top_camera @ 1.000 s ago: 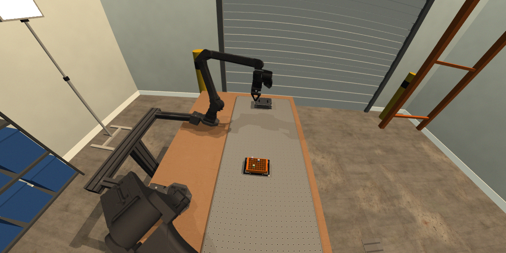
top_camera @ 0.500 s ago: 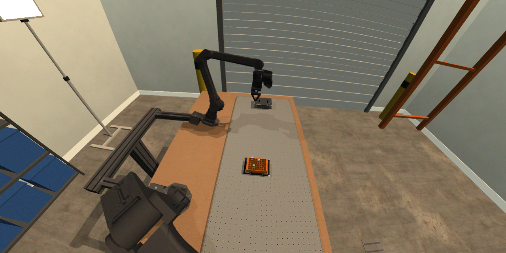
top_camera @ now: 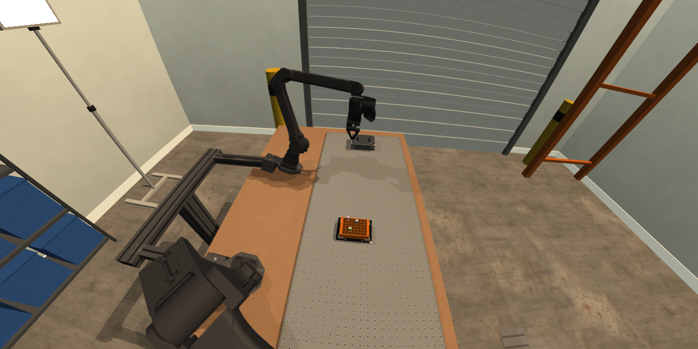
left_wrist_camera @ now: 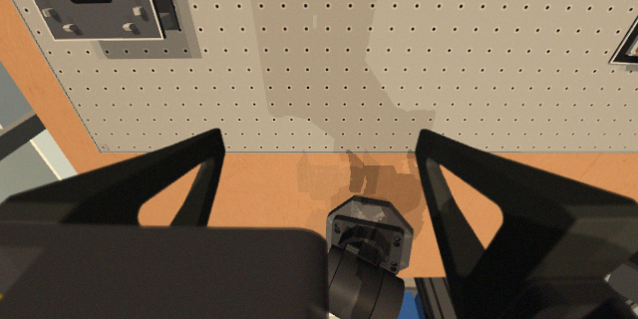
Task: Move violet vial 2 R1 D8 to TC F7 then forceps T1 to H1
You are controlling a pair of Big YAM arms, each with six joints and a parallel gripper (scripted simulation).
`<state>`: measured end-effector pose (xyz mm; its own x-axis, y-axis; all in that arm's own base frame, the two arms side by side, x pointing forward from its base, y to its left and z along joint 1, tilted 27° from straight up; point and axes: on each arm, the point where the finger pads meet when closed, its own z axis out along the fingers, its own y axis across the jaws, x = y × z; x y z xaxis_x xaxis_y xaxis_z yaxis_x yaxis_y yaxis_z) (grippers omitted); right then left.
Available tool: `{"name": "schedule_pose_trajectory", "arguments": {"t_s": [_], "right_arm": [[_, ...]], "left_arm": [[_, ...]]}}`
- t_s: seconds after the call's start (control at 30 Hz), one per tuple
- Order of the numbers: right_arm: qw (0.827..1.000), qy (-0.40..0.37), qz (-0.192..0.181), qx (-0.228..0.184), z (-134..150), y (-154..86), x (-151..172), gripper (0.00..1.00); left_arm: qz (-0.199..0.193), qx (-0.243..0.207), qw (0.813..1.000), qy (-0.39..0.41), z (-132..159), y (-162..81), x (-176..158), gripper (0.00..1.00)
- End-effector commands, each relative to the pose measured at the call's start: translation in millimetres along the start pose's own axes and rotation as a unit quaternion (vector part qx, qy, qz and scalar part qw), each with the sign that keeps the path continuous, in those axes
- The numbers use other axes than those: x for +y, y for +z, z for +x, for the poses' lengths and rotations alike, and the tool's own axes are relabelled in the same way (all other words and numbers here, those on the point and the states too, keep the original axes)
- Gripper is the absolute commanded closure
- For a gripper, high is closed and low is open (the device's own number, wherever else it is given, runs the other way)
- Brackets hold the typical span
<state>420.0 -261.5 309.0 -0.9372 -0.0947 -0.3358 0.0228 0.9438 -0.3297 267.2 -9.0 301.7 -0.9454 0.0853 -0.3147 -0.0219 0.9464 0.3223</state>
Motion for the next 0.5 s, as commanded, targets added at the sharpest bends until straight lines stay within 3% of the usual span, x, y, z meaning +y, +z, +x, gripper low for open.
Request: {"name": "schedule_pose_trajectory", "arguments": {"t_s": [0.0, 0.47], "right_arm": [[1.0, -0.002, -0.003, 0.006, 0.8, 13.0, -2.8, 0.93], [1.0, -0.002, -0.002, 0.004, -0.4, 15.3, -3.9, 0.93]], "left_arm": [[0.002, -0.014, 1.0, -0.008, -9.1, -10.4, 2.5, 0.0], [0.002, -0.014, 1.0, -0.008, -9.1, -10.4, 2.5, 0.0]]}}
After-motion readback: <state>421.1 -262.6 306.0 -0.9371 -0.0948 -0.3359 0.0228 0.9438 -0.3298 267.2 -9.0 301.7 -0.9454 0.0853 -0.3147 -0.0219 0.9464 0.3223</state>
